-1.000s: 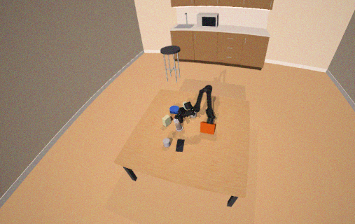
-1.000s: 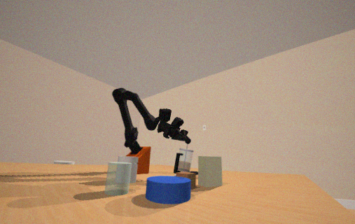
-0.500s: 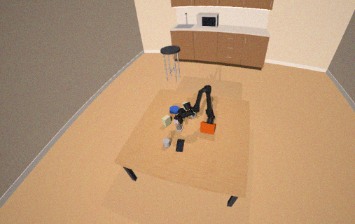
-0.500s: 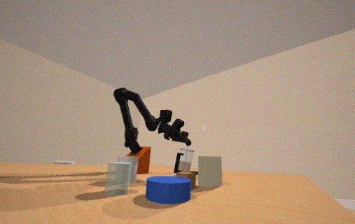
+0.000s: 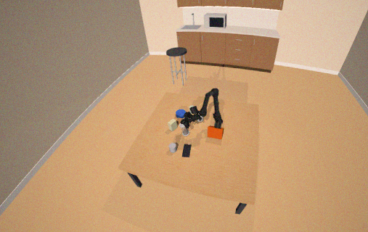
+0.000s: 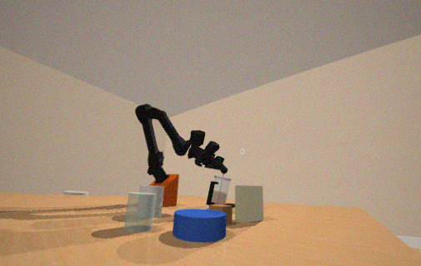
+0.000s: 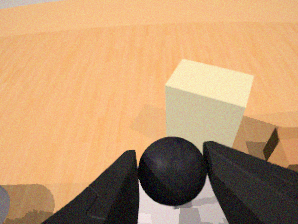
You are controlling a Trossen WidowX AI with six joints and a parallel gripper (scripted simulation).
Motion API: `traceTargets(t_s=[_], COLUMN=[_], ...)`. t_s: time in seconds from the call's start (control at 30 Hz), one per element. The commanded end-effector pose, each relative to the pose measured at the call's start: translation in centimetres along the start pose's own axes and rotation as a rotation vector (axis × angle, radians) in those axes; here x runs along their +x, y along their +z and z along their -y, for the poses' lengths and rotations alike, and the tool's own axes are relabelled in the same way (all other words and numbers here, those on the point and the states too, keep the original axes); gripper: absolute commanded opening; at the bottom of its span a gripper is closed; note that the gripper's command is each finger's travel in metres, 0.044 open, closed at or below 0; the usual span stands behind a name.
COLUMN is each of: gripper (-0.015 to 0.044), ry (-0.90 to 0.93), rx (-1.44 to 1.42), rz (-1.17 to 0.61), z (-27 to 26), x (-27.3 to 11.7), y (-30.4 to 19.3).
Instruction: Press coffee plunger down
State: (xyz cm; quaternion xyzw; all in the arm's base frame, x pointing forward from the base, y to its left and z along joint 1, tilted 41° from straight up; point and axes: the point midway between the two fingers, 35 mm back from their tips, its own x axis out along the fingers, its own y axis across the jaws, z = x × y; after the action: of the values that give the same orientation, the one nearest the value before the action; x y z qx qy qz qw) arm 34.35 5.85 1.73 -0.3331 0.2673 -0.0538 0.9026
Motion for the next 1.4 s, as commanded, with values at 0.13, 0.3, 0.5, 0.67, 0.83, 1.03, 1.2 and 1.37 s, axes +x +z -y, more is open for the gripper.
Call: traceTargets(t_s=[0.13,0.3,0.5,0.67,0.83,1.03,1.2,1.37], gripper=[0.0119,0.0119,0.0198,0.0329,0.0440,0.0440,0.0440,0.0440], ry=[0.000,0.000,0.000,0.000,0.000,0.003,0.001,-0.003], rx=[-0.001,-0.001,-0.001,-0.001,-0.001,0.002,-0.007,-0.012], rz=[0.000,0.000,0.000,0.000,0.000,-0.006,-0.019,-0.019], z=[0.0,0.0,0.0,0.0,0.0,-0.2,-0.1,0.2], x=[0.1,0.1,0.1,0.1,0.1,-1.1,-5.0,-6.6], y=[0.0,0.0,0.0,0.0,0.0,1.3,4.4,5.1])
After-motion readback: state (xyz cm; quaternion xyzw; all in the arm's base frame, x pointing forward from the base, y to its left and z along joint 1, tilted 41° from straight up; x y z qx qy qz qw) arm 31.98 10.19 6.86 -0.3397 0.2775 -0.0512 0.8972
